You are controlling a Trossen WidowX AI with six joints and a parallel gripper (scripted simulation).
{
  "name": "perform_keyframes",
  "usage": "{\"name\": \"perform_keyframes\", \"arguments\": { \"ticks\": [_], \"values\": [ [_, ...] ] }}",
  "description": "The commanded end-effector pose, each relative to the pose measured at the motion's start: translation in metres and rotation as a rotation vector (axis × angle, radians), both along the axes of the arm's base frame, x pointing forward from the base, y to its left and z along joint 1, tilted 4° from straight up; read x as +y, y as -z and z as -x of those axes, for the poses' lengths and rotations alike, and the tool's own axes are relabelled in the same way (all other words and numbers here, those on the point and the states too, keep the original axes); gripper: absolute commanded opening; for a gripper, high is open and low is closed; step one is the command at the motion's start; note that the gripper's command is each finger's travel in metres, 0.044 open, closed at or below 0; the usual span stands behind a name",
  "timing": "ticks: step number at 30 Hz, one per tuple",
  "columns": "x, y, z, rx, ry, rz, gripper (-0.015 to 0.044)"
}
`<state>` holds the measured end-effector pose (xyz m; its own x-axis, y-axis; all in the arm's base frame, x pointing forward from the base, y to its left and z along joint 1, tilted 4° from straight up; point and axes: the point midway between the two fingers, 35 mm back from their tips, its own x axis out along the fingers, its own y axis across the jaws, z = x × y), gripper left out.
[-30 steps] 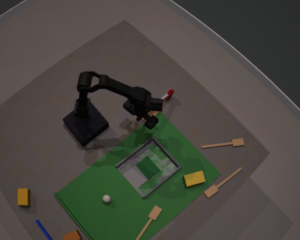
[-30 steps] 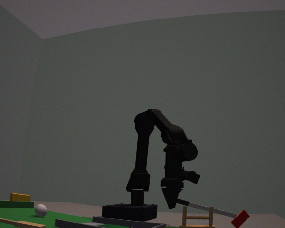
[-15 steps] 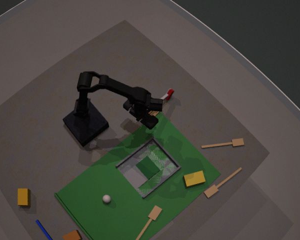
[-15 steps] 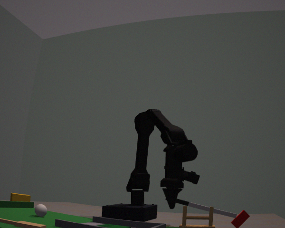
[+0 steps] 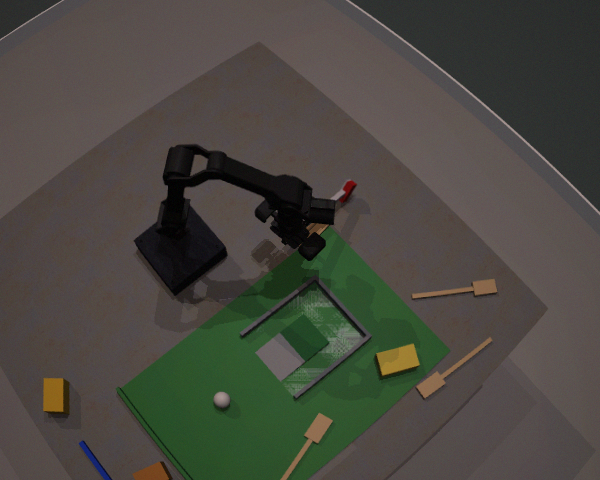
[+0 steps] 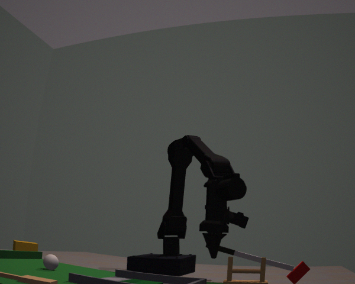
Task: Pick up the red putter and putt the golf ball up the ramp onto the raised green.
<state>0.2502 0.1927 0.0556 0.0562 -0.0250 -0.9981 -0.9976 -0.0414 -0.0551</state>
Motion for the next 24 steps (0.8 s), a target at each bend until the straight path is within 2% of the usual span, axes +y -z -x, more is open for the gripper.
{"name": "perform_keyframes", "arguments": {
  "ticks": [1,15,24],
  "values": [
    [0.004,-0.017,-0.003,-0.009,-0.003,-0.012,0.0],
    [0.005,-0.091,0.004,-0.008,-0.003,-0.013,0.0],
    [-0.017,-0.087,-0.01,-0.007,0.076,-0.005,0.0]
  ]
}}
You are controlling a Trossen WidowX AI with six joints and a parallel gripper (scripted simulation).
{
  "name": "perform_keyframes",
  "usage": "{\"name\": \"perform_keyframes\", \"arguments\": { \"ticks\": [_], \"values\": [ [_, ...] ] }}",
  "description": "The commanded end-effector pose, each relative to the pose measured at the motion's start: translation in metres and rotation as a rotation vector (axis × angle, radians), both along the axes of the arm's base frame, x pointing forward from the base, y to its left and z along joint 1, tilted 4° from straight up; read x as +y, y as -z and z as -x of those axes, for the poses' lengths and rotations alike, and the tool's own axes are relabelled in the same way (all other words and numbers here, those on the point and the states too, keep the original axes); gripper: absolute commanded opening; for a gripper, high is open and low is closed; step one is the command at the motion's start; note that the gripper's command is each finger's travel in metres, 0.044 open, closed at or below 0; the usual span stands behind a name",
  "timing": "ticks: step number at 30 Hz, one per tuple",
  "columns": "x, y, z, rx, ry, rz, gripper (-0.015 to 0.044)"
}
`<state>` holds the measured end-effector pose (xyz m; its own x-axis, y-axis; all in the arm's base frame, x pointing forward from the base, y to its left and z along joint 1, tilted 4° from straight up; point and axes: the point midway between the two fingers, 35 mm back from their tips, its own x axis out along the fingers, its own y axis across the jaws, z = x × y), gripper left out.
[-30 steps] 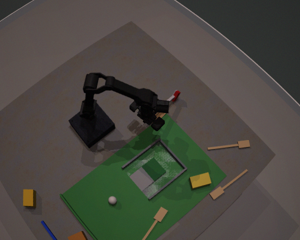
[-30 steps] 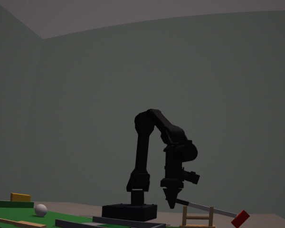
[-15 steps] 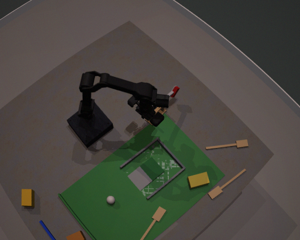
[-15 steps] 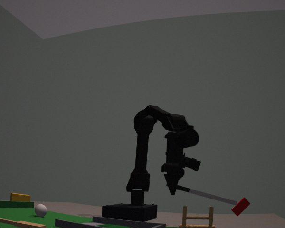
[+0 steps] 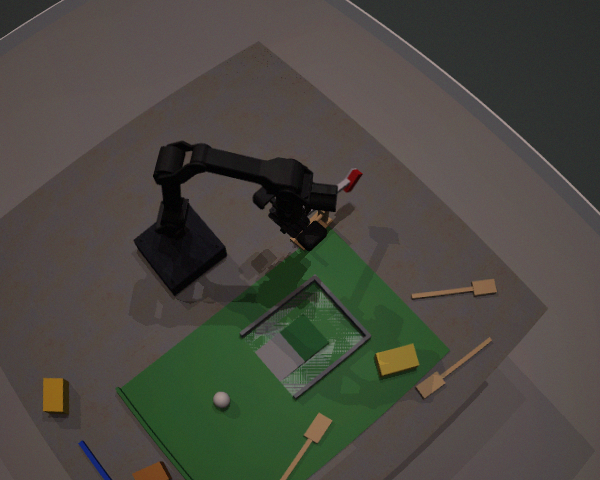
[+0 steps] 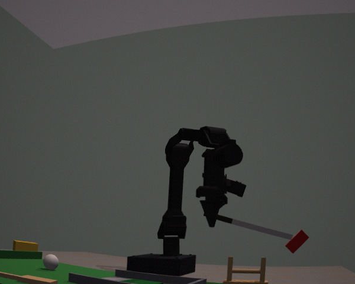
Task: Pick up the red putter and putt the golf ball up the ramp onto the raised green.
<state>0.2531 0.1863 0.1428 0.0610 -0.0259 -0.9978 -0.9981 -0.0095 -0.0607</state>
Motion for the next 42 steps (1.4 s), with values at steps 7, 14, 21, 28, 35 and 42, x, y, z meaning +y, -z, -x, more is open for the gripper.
{"name": "perform_keyframes", "arguments": {
  "ticks": [7,14,21,28,35,42],
  "values": [
    [-0.043,-0.001,-0.026,-0.004,0.173,-0.011,0.0],
    [-0.078,-0.001,-0.04,-0.008,0.301,-0.016,0.0],
    [-0.114,-0.002,-0.048,-0.009,0.434,-0.024,0.0],
    [-0.15,-0.002,-0.053,-0.014,0.564,-0.031,0.0],
    [-0.185,-0.004,-0.054,-0.022,0.695,-0.036,0.0],
    [-0.218,-0.006,-0.05,-0.035,0.854,-0.039,0.0]
  ]
}}
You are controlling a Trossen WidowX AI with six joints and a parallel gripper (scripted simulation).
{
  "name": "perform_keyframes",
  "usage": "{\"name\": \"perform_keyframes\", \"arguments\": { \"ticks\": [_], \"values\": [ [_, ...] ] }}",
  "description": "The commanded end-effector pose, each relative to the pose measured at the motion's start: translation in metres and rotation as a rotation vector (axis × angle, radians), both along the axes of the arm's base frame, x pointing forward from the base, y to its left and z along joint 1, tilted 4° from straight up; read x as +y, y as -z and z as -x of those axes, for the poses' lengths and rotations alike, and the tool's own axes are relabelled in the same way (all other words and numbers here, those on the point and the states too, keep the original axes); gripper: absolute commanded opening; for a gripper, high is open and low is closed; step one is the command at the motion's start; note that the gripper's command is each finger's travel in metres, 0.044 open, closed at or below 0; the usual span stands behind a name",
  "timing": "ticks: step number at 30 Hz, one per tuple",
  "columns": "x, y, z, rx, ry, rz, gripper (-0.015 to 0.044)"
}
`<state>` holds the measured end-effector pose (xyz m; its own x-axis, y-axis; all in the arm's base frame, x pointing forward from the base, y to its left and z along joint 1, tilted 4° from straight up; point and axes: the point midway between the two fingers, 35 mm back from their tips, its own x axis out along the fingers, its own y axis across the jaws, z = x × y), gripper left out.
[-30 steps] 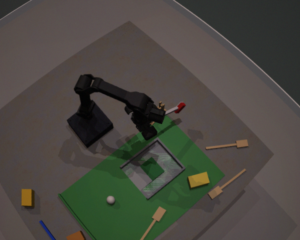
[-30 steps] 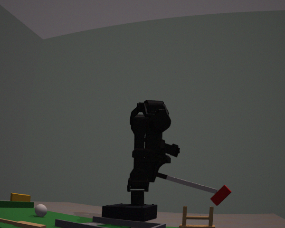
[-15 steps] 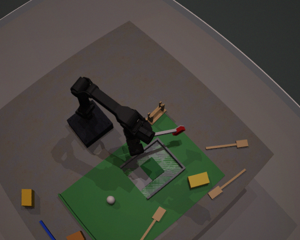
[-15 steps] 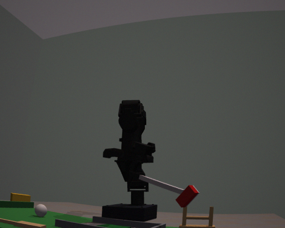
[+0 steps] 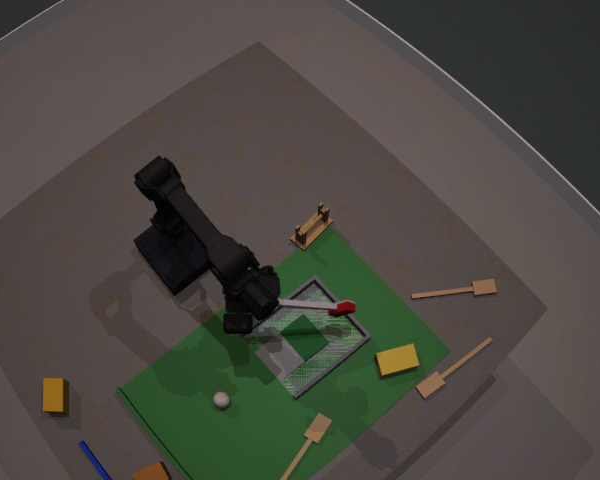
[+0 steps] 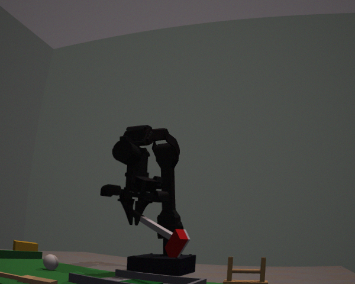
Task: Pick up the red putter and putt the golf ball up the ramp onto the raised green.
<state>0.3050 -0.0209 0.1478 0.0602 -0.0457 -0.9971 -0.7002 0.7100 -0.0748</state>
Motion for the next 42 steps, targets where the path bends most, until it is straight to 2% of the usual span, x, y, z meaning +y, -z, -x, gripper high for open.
{"name": "perform_keyframes", "arguments": {
  "ticks": [1,21,42],
  "values": [
    [-0.015,-0.001,0.003,-0.01,0.075,-0.007,0.0],
    [-0.114,-0.003,0.034,-0.026,0.411,-0.012,0.0],
    [-0.2,-0.004,0.099,-0.045,0.76,-0.011,0.0]
  ]
}}
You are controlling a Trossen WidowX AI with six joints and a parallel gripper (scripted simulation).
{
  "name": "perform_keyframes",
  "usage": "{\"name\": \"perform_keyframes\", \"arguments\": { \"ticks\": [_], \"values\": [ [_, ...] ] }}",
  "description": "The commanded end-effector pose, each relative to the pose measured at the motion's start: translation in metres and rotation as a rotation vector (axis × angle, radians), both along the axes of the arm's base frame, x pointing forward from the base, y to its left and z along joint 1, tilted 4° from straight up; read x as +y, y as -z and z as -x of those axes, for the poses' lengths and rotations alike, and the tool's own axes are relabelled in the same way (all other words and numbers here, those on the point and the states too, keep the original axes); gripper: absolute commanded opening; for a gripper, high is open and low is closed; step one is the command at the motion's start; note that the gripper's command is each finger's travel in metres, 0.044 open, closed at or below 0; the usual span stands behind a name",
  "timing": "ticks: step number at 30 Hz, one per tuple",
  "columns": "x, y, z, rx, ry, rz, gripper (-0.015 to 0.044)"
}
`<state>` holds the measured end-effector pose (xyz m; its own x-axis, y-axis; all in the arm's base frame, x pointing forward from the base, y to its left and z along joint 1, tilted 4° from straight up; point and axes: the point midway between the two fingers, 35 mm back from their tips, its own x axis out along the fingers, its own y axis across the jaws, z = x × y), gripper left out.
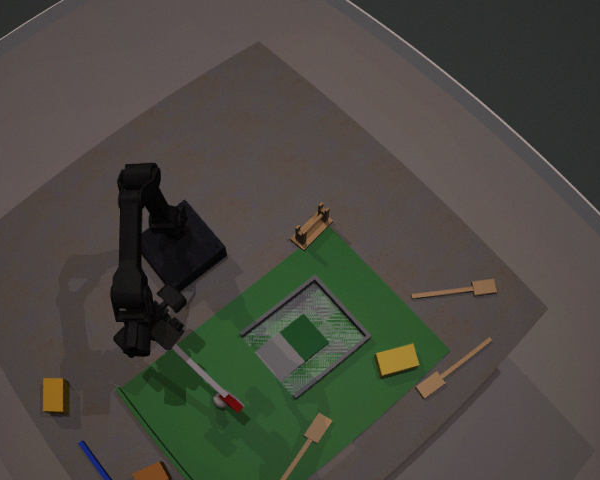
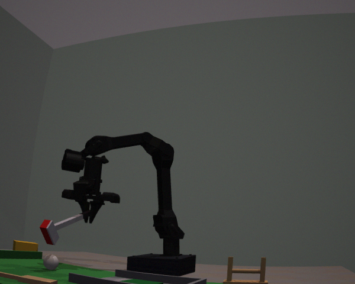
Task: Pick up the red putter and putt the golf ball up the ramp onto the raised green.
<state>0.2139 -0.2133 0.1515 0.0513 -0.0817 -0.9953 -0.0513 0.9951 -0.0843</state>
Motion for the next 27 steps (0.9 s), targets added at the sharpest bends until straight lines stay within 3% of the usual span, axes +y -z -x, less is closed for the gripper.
{"name": "perform_keyframes", "arguments": {
  "ticks": [1,8,27],
  "values": [
    [-0.011,0.0,0.012,-0.009,0.052,-0.003,0.0],
    [-0.031,0.0,0.038,-0.015,0.157,-0.001,0.0],
    [-0.035,0.042,0.036,-0.015,0.16,-0.001,0.0]
  ]
}}
